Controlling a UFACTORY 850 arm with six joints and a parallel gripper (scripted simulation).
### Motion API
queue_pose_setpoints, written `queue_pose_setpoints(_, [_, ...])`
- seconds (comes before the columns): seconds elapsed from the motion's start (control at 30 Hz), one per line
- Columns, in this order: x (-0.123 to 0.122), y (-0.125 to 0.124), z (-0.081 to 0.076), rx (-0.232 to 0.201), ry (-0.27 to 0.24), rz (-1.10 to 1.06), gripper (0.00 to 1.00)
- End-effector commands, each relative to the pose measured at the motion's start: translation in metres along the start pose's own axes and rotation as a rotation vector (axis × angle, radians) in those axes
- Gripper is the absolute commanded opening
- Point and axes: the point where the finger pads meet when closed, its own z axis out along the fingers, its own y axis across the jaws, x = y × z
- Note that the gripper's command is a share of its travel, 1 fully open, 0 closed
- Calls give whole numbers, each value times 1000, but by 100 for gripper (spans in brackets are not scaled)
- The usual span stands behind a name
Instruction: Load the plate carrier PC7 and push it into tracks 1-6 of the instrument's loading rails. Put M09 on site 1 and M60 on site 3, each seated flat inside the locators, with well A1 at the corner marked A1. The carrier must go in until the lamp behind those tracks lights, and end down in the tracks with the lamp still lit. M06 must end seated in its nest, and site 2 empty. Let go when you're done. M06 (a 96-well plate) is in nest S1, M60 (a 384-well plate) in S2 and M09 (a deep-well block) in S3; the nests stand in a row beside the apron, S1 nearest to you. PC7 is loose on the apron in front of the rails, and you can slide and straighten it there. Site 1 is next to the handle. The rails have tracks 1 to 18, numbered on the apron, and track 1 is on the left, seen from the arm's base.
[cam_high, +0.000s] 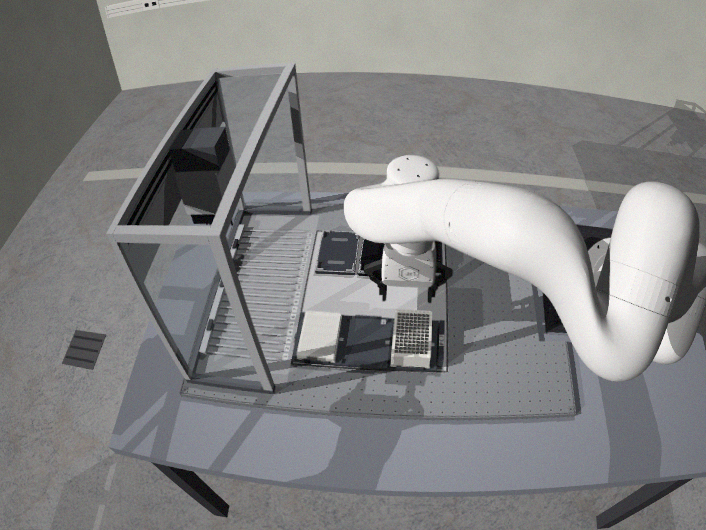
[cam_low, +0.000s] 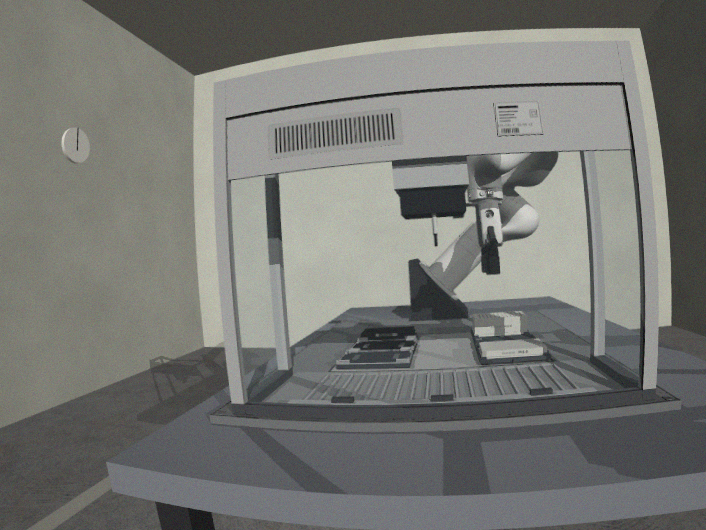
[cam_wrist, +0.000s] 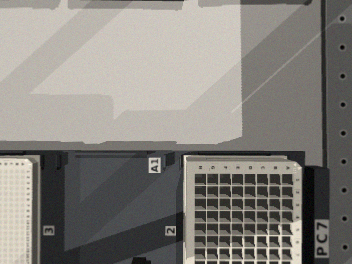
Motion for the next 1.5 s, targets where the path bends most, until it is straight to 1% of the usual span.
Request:
queue_pose_setpoints(0.0, [12, -14, 4, 1, 0, -3, 100])
queue_pose_setpoints(0.43, [57, -57, 22, 1, 0, -3, 100])
queue_pose_setpoints(0.5, [57, -57, 22, 1, 0, -3, 100])
queue_pose_setpoints(0.77, [84, -83, 33, 1, 0, -3, 100])
queue_pose_setpoints(1.37, [84, -83, 33, 1, 0, -3, 100])
queue_pose_setpoints(1.47, [84, -83, 38, 1, 0, -3, 100])
